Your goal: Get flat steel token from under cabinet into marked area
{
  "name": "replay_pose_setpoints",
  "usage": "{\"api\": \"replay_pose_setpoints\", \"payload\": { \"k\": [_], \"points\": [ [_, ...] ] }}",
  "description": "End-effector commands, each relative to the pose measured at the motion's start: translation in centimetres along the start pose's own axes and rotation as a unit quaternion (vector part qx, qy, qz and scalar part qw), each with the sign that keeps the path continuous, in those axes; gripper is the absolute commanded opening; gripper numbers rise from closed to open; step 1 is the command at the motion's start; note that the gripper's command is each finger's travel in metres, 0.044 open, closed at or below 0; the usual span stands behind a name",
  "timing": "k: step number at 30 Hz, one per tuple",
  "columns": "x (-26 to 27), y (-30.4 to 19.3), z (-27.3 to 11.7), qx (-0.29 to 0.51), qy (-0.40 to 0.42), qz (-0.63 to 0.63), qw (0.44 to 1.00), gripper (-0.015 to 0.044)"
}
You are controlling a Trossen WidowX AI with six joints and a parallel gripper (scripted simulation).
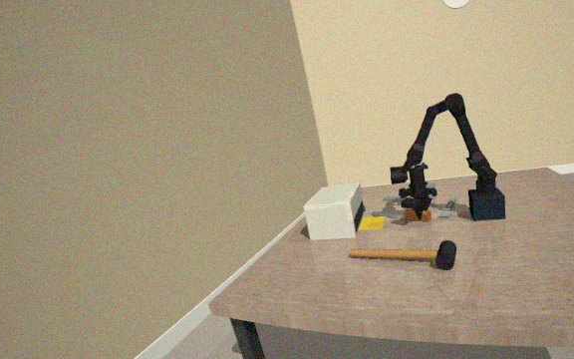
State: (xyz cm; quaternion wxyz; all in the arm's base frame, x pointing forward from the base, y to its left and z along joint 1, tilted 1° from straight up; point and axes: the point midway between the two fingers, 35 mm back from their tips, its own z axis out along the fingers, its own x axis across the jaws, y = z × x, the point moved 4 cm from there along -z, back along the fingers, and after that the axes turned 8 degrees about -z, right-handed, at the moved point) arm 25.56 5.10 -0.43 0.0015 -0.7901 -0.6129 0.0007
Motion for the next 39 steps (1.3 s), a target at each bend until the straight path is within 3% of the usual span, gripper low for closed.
{"api": "replay_pose_setpoints", "payload": {
  "k": [1, 39],
  "points": [
    [0.4, -0.3, -0.1, -0.001, 0.001, 0.000, 1.000, 0.0000],
    [3.7, -2.3, -0.1, 0.000, 0.002, 0.000, 1.000, 0.0000]
  ]
}}
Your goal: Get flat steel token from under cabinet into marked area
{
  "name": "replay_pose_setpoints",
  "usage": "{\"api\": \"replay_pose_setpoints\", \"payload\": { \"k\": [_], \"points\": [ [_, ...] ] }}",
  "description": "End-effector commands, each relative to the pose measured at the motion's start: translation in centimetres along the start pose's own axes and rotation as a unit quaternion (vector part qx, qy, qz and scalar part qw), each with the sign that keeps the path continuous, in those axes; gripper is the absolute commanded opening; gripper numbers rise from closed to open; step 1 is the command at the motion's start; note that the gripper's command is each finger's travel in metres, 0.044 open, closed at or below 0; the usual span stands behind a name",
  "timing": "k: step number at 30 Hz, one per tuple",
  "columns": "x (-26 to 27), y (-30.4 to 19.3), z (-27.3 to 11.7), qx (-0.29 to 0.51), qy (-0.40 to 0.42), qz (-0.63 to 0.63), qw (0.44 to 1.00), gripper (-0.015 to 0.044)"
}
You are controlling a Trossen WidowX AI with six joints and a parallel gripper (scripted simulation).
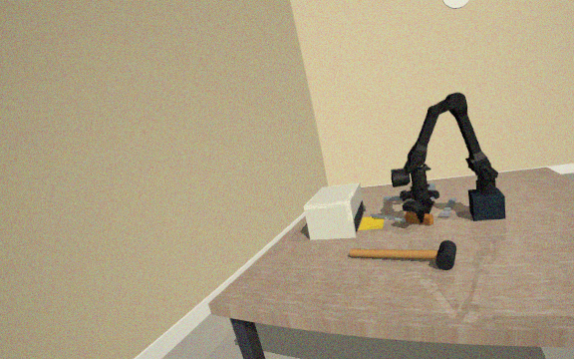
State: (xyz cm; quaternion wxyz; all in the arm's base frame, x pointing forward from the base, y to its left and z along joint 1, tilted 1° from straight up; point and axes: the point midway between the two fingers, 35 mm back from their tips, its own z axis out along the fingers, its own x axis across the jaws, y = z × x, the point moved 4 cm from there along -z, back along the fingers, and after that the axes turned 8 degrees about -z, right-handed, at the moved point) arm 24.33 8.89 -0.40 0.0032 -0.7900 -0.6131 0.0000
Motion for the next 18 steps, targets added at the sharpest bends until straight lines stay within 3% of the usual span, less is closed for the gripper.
{"api": "replay_pose_setpoints", "payload": {
  "k": [1, 18],
  "points": [
    [0.4, -0.2, 0.0, -0.001, 0.001, 0.000, 1.000, 0.0000],
    [1.8, -1.2, 0.0, -0.001, 0.001, 0.000, 1.000, 0.0000]
  ]
}}
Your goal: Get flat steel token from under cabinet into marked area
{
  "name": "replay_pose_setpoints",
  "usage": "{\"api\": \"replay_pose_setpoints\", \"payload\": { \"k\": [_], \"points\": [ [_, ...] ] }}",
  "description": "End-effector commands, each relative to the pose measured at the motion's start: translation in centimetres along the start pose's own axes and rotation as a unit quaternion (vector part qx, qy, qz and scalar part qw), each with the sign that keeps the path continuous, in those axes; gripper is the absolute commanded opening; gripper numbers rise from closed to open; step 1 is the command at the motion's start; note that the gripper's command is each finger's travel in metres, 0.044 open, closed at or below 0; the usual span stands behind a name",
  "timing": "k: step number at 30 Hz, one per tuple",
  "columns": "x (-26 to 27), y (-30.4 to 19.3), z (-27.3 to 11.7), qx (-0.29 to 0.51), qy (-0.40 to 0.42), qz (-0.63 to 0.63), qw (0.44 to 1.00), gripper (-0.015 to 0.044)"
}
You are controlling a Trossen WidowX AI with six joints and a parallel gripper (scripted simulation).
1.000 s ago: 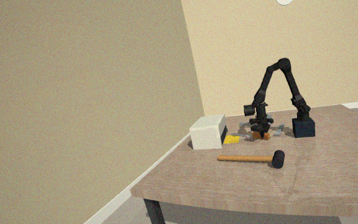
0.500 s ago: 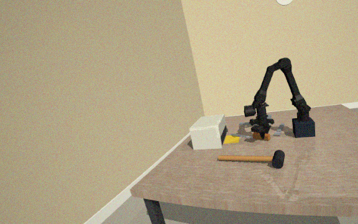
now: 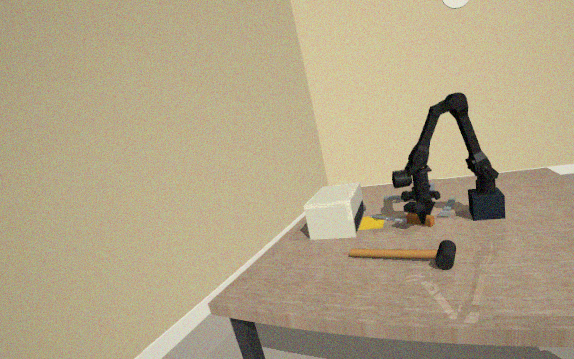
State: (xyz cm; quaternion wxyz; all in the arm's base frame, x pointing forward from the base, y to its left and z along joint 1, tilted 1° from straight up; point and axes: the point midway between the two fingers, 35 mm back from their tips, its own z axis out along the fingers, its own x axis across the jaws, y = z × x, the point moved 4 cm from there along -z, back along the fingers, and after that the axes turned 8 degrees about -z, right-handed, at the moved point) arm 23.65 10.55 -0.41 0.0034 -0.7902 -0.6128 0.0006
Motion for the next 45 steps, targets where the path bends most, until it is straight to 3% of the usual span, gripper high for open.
{"api": "replay_pose_setpoints", "payload": {
  "k": [1, 45],
  "points": [
    [0.5, -0.2, -0.1, -0.001, 0.001, 0.000, 1.000, 0.0000],
    [4.2, -2.9, -0.1, 0.000, 0.003, 0.000, 1.000, 0.0000]
  ]
}}
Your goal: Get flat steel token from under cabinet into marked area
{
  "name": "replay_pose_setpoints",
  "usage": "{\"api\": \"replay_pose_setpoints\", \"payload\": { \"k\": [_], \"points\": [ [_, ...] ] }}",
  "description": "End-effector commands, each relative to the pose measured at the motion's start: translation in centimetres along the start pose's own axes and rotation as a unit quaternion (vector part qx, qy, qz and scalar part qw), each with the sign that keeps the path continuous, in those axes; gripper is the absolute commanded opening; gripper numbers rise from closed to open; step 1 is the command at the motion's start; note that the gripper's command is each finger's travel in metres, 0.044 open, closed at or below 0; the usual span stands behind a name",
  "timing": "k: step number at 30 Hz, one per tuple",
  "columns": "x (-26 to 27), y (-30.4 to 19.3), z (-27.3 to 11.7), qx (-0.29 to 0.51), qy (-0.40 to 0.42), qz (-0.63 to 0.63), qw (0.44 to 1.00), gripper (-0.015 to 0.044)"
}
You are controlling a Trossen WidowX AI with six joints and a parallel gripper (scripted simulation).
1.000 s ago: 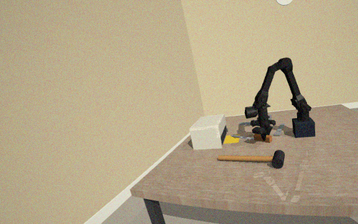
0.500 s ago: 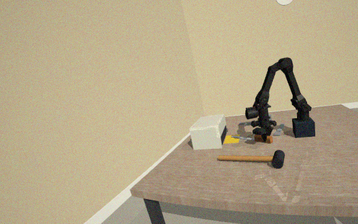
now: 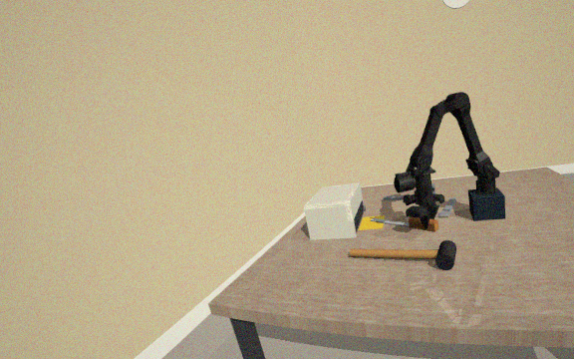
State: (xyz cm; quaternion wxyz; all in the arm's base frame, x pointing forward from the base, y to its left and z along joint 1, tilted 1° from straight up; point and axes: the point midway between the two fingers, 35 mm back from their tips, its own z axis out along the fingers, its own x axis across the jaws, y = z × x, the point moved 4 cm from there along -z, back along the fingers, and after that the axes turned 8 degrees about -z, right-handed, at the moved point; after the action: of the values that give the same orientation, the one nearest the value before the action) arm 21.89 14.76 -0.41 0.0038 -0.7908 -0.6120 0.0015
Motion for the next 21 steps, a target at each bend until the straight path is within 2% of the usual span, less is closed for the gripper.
{"api": "replay_pose_setpoints", "payload": {
  "k": [1, 21],
  "points": [
    [0.6, -0.2, -0.1, -0.001, 0.003, -0.001, 1.000, 0.0000],
    [2.4, -1.5, -0.1, 0.000, 0.004, -0.001, 1.000, 0.0000]
  ]
}}
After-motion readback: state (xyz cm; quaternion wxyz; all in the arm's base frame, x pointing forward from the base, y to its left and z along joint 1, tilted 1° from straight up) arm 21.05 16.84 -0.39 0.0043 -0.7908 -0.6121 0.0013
